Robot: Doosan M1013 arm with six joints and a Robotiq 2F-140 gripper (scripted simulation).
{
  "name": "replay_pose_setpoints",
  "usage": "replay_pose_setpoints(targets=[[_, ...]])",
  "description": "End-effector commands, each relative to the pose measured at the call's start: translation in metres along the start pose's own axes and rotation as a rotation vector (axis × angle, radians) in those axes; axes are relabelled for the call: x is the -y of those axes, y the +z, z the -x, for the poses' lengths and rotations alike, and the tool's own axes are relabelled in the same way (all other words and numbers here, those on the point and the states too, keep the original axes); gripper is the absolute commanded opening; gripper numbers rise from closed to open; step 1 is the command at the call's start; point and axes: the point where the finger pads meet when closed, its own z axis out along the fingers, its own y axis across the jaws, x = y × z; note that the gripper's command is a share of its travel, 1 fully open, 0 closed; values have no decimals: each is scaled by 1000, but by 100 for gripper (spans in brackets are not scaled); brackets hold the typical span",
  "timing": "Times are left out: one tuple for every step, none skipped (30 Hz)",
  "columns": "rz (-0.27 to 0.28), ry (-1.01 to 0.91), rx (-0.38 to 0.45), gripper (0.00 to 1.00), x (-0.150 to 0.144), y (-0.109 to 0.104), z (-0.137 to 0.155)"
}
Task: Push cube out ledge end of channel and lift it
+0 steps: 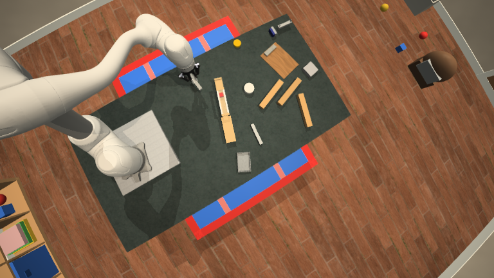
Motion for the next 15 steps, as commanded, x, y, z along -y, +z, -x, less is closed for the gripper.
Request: replay_pose_setpoints(targets=[[3,-7,0,0,-1,-37,0],[3,-7,0,0,-1,-43,0],[3,-7,0,0,-1,-46,0],[3,-7,0,0,-1,-47,0],[3,-7,0,0,-1,-47,0],[3,-7,0,0,-1,-47,0],[3,-7,0,0,-1,-47,0],[3,-7,0,0,-1,-47,0],[3,-7,0,0,-1,-47,0],[3,-7,0,0,-1,-47,0],[3,-7,0,0,-1,-47,0],[3,-7,0,0,-1,-47,0],[3,-7,0,0,-1,-47,0],[3,-7,0,0,-1,-47,0],[3,-7,0,0,-1,-47,0]])
